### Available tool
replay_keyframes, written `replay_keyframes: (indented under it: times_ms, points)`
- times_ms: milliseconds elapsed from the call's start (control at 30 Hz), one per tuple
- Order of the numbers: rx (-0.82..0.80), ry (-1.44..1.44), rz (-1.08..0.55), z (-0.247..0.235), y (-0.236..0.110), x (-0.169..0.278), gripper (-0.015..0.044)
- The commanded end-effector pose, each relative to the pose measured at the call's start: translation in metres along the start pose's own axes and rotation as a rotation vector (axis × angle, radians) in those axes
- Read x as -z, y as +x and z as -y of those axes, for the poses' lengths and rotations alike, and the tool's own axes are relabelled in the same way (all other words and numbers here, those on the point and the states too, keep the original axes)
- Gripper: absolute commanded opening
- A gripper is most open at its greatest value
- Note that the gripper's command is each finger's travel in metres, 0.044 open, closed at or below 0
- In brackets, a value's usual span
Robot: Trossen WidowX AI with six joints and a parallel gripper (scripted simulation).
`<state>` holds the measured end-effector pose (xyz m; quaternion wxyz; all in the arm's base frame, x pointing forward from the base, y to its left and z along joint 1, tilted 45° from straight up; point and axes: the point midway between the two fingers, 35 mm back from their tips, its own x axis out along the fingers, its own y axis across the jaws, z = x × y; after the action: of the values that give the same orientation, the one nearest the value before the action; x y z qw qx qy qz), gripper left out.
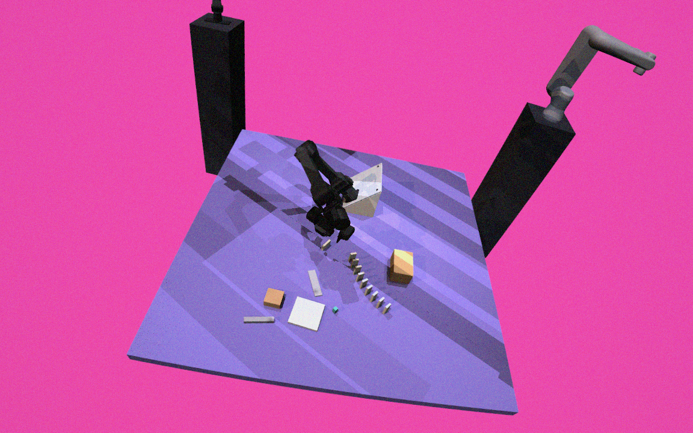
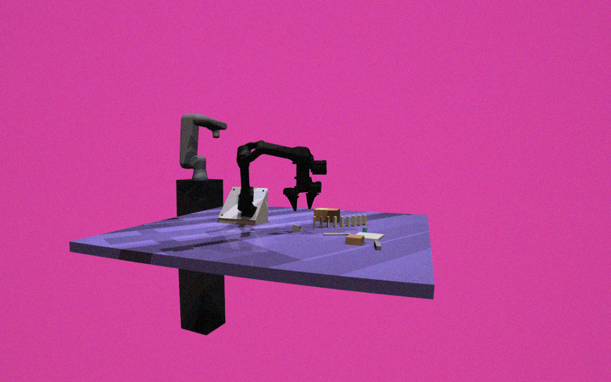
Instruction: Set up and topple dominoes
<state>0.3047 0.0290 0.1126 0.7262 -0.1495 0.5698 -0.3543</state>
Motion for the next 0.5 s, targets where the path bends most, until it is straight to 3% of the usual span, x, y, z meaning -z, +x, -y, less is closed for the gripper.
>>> replay_keyframes:
  times_ms: [0, 167, 467]
  points:
    - [0.007, 0.111, 0.008, 0.011, 0.009, 0.004, 0.0440]
    - [0.007, 0.111, 0.007, 0.011, 0.015, 0.004, 0.0440]
    - [0.009, 0.112, 0.009, 0.013, 0.074, 0.004, 0.0440]
